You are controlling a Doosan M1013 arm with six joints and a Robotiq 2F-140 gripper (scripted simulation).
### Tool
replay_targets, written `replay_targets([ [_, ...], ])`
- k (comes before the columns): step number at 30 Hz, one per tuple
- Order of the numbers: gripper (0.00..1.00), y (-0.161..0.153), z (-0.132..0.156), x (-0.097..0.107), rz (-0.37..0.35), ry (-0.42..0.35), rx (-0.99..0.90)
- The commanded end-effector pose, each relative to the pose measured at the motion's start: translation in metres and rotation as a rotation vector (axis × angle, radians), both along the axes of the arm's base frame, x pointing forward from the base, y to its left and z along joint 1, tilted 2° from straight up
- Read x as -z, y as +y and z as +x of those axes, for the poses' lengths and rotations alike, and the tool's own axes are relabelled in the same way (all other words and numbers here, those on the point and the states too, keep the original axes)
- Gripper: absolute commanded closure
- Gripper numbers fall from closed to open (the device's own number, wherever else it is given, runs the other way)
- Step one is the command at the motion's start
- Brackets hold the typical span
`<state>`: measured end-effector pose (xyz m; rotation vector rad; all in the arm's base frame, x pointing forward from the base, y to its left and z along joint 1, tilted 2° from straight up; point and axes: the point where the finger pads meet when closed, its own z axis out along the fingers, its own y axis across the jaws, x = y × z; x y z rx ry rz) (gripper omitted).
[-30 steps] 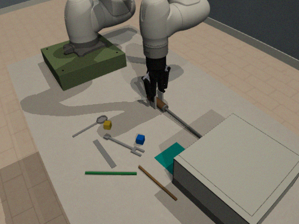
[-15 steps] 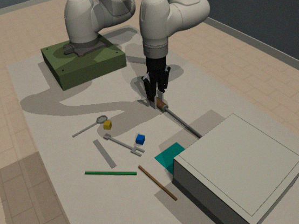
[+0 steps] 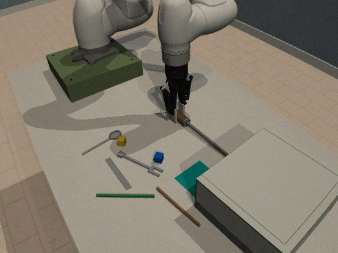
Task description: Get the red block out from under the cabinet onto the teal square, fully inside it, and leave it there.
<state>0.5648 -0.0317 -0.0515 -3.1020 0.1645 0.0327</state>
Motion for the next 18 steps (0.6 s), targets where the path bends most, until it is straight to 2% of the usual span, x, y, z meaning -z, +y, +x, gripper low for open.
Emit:
replay_targets([
  [1, 1.00, 0.0000, 0.0004, -0.0001, 0.000, 0.000, 0.000],
  [18, 1.00, -0.0009, 0.0091, 0.0001, 0.000, 0.000, 0.000],
])
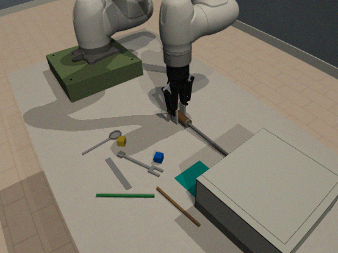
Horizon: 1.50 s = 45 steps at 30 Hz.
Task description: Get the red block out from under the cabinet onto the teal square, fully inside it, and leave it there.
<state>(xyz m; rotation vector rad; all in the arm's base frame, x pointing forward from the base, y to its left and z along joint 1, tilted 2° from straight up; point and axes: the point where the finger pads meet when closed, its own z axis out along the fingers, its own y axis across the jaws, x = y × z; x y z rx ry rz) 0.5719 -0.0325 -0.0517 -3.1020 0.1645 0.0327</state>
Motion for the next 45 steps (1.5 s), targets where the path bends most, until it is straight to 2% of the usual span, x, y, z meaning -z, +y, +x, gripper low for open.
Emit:
replay_targets([
  [1, 1.00, 0.000, 0.003, 0.000, 0.000, 0.000, 0.000],
  [30, 1.00, -0.005, 0.052, 0.001, 0.000, 0.000, 0.000],
  [45, 1.00, -0.010, 0.096, 0.002, 0.000, 0.000, 0.000],
])
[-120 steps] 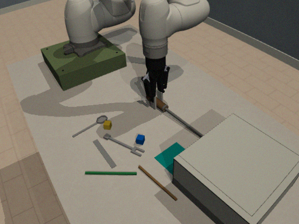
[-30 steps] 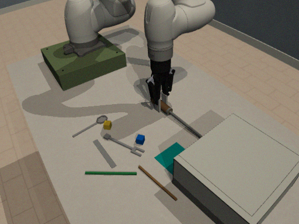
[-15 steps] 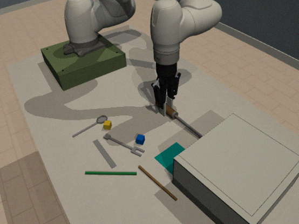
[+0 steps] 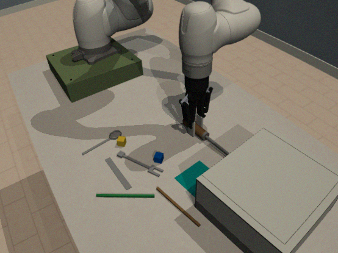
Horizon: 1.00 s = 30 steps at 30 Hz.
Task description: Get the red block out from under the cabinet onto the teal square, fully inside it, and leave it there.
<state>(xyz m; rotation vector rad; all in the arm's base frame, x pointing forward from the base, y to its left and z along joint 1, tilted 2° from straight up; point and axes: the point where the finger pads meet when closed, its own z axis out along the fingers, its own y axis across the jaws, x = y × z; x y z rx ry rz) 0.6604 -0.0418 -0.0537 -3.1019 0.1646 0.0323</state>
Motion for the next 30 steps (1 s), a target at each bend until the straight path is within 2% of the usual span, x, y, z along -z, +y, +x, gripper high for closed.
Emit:
replay_targets([
  [1, 1.00, -0.001, 0.008, 0.000, 0.000, 0.000, 0.000],
  [30, 1.00, -0.009, 0.084, 0.002, 0.000, 0.000, 0.000],
])
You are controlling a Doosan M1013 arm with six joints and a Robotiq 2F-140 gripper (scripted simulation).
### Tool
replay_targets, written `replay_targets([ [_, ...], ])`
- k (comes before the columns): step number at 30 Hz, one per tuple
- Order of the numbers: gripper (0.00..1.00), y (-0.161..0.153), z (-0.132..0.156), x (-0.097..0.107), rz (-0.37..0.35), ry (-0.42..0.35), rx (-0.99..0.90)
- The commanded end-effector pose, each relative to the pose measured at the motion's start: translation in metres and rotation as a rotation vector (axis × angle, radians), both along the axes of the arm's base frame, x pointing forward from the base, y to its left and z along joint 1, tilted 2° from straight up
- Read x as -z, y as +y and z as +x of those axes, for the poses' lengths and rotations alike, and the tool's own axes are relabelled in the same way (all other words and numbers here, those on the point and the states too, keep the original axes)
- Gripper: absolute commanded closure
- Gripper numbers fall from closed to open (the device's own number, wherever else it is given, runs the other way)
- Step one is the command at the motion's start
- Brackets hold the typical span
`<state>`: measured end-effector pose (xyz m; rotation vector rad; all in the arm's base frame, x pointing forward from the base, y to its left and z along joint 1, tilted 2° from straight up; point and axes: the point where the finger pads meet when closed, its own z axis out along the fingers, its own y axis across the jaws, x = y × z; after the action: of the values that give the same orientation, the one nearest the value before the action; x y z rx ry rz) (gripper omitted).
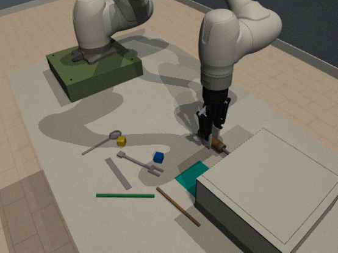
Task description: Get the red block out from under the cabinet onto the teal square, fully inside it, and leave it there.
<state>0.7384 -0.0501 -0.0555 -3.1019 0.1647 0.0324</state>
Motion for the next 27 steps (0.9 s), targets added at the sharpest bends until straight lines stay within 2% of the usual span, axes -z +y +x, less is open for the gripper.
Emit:
replay_targets([
  [1, 1.00, -0.001, 0.009, 0.000, 0.000, 0.000, 0.000],
  [27, 1.00, -0.005, 0.051, 0.001, 0.000, 0.000, 0.000],
])
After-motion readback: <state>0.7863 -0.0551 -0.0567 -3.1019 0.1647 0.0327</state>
